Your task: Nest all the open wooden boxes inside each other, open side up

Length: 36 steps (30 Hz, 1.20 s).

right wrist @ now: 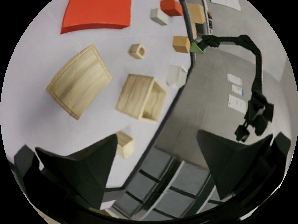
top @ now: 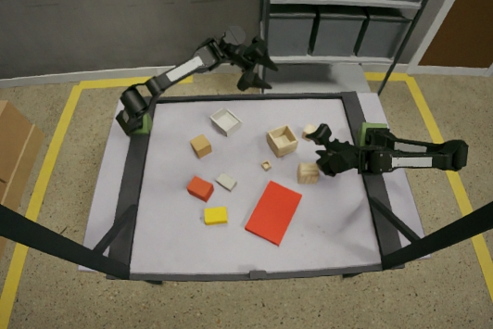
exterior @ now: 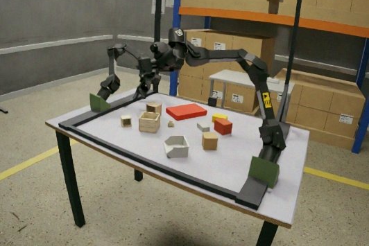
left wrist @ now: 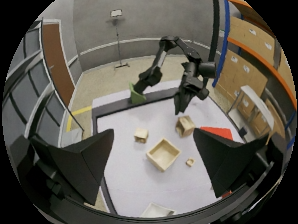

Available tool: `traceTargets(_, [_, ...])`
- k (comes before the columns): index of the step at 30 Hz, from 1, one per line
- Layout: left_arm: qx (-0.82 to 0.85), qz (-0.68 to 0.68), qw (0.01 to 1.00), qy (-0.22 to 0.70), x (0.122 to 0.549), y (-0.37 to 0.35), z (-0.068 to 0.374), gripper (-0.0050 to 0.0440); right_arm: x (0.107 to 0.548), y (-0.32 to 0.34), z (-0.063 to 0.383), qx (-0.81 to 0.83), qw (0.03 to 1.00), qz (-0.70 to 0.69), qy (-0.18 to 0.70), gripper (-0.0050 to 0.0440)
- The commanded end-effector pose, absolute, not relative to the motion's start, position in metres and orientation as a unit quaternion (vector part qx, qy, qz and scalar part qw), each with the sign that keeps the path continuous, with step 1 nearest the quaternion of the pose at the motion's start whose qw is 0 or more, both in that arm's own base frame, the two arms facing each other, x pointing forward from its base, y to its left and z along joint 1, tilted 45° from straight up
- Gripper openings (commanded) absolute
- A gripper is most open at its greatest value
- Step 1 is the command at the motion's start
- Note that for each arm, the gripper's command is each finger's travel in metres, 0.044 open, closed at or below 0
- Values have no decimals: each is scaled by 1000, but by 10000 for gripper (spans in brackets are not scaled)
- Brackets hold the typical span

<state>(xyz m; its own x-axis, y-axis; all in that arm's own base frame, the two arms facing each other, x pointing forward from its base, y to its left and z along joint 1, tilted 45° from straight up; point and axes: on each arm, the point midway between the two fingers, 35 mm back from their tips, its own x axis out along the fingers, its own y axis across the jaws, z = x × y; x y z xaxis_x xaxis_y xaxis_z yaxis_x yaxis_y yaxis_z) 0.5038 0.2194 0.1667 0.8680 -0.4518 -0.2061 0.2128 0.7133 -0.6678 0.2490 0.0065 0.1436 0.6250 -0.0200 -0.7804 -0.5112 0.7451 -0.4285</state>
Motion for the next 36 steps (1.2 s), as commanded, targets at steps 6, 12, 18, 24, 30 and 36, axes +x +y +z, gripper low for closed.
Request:
traceTargets(6, [-314, -147, 908, 236, 486, 221, 149, 400, 262, 27, 165, -232, 885, 129, 382, 400])
traceTargets(12, [-304, -125, 890, 315, 460, 212, 114, 400, 270, 49, 185, -119, 917, 121, 361, 400])
traceTargets(18, [-293, -122, 865, 389, 429, 198, 87, 400, 274, 69, 203, -18, 930, 120, 346, 400])
traceTargets(24, [-302, -132, 827, 456, 398, 181, 69, 400, 276, 83, 216, 52, 932, 121, 338, 400])
traceTargets(30, [-269, -167, 785, 532, 353, 160, 57, 400, 277, 110, 241, 185, 916, 132, 331, 400])
traceTargets(36, [-266, -219, 722, 599, 306, 134, 59, 400, 275, 131, 261, 289, 887, 143, 331, 400])
